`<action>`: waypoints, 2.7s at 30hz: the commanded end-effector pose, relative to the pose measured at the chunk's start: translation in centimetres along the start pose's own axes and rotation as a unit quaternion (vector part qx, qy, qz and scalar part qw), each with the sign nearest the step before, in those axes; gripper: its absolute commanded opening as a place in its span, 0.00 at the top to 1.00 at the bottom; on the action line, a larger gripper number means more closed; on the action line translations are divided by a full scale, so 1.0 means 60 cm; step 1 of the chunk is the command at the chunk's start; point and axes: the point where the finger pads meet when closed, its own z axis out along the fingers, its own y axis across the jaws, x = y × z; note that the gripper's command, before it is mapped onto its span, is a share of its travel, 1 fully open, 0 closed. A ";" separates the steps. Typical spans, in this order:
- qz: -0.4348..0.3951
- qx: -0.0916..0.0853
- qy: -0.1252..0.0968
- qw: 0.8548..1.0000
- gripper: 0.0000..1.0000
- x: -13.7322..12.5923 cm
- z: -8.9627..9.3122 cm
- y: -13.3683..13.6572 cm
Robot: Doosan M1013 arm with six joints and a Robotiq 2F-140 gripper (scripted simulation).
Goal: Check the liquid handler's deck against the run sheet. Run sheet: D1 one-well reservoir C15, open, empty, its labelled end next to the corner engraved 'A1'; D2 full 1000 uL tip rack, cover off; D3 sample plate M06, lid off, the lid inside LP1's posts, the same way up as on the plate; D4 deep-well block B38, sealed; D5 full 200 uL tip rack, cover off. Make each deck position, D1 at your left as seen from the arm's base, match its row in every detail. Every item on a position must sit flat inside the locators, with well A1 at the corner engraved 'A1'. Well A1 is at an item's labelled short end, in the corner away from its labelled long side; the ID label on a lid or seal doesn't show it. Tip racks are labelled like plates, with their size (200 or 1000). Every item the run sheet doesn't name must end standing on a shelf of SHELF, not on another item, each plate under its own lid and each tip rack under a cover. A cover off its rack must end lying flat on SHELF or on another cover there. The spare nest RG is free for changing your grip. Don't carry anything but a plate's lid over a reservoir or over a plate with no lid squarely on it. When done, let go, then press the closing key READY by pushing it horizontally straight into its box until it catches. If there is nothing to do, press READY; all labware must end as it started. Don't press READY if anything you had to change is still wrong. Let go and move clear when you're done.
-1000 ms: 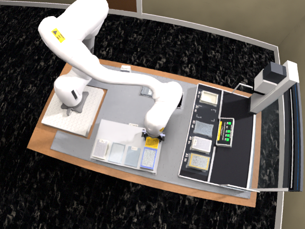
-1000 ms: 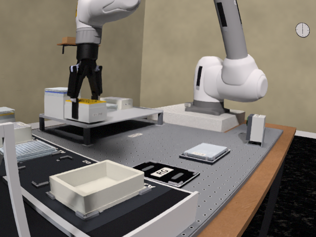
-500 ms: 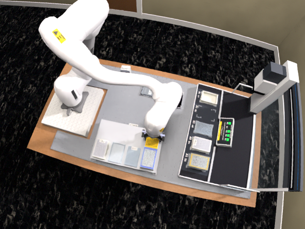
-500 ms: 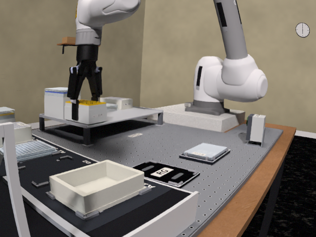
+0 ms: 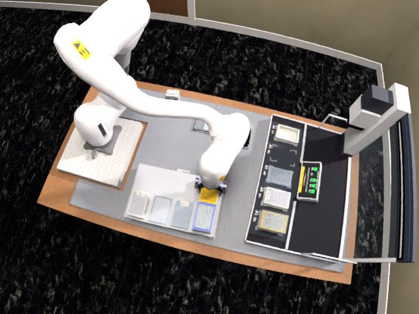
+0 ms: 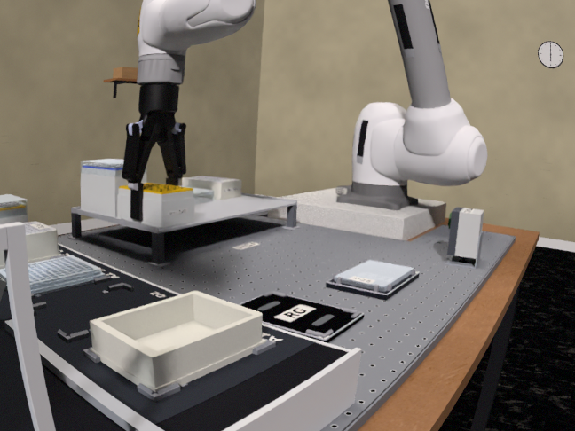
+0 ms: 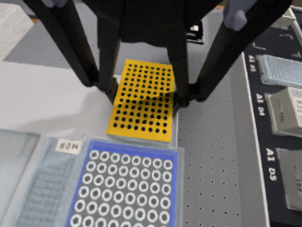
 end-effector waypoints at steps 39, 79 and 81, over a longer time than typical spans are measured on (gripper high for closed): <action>0.000 0.001 0.000 1.000 0.34 0.000 -0.001 -0.001; 0.000 0.001 0.000 1.000 0.34 0.000 -0.090 -0.001; 0.000 0.001 0.000 1.000 0.34 0.000 -0.096 -0.001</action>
